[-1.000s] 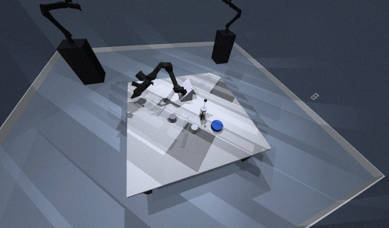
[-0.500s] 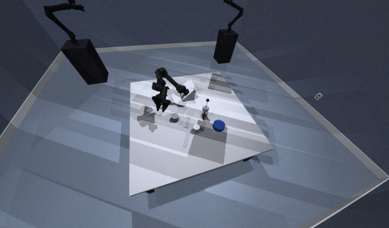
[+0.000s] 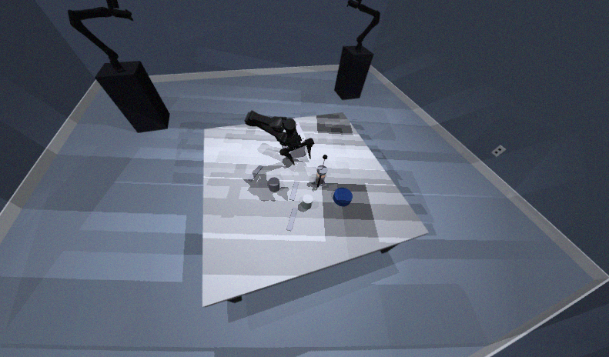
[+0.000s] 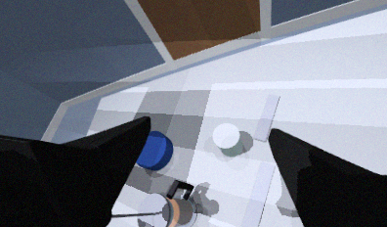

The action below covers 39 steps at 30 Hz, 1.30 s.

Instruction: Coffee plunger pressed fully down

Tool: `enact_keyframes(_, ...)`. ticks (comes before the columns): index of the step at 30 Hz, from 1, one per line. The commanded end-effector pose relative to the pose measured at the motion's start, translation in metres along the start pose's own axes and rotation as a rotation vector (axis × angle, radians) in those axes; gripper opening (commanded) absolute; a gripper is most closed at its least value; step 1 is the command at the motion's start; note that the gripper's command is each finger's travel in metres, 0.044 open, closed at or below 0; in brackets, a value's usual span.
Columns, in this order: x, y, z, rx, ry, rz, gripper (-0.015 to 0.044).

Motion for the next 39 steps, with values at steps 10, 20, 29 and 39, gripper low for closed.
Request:
enact_keyframes(10,-0.064,0.071,0.147,-0.584,-0.187,-0.026,0.044)
enact_keyframes(20,-0.031,0.117,0.133,-0.581,-0.181,-0.028,0.044)
enact_keyframes(29,-0.024,0.116,0.134,-0.58,-0.182,-0.027,0.044)
enact_keyframes(39,-0.008,0.116,0.138,-0.58,-0.182,-0.027,0.044)
Point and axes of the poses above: the point midway between the two fingers, 35 mm back from their tips, its own x axis out along the fingers, its own z axis across the jaws, y = z × x, the point moved 1 cm from there along -x, back along the fingers, and after that the axes turned 10 degrees about -x, right-handed, at the moved point
